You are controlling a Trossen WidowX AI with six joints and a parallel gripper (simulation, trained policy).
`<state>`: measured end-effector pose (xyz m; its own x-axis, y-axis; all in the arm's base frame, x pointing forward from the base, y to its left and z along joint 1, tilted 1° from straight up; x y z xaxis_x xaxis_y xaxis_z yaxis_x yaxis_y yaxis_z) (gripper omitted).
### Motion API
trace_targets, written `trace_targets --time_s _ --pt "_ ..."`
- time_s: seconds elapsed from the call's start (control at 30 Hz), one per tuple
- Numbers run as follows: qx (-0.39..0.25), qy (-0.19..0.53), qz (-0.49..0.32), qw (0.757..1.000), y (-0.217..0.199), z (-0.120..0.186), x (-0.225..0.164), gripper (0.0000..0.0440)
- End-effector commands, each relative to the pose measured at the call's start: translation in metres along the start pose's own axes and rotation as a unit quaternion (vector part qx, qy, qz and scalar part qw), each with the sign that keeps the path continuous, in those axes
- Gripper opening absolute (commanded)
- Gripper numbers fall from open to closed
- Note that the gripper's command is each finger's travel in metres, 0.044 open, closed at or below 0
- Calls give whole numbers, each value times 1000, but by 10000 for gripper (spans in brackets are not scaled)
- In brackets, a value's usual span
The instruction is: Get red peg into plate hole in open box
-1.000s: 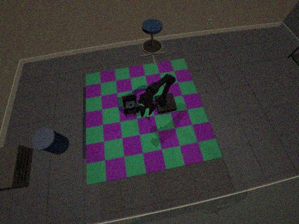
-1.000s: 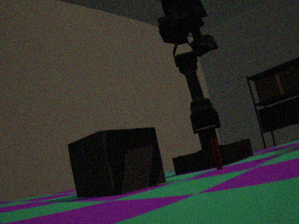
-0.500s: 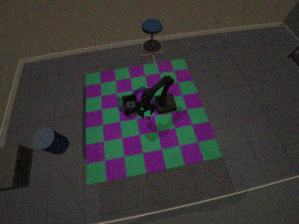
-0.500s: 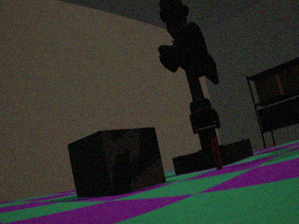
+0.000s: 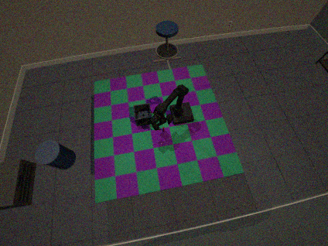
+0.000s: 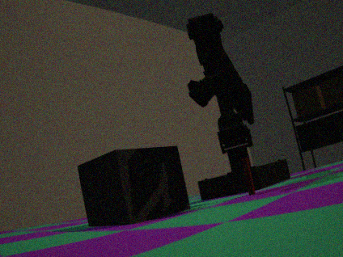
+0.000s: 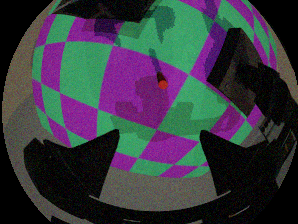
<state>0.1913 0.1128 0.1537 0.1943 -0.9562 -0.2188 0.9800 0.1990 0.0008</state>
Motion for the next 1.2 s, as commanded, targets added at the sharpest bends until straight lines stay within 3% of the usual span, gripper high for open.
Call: trace_targets --time_s 0.0,0.5,0.8,0.9,1.17 --pt "-30 -16 -7 999 -7 -15 6 440" --pt "-63 -66 -26 995 -14 -67 33 435" --pt "-59 -82 -40 994 -14 -92 43 403" --pt "-54 -83 -41 994 -13 -99 45 361" --pt "-51 -79 -32 995 -6 -115 46 159"
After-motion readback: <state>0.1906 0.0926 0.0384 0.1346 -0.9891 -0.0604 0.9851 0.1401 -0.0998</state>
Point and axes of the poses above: the point midway between the two fingers, 35 mm back from their tips, its own z axis back along the fingers, its own y axis across the jaws, x = y × z, the point moved 2 cm from there along z, back along the fingers, and after that the axes turned 2 degrees about -z, right-handed, at the moved point
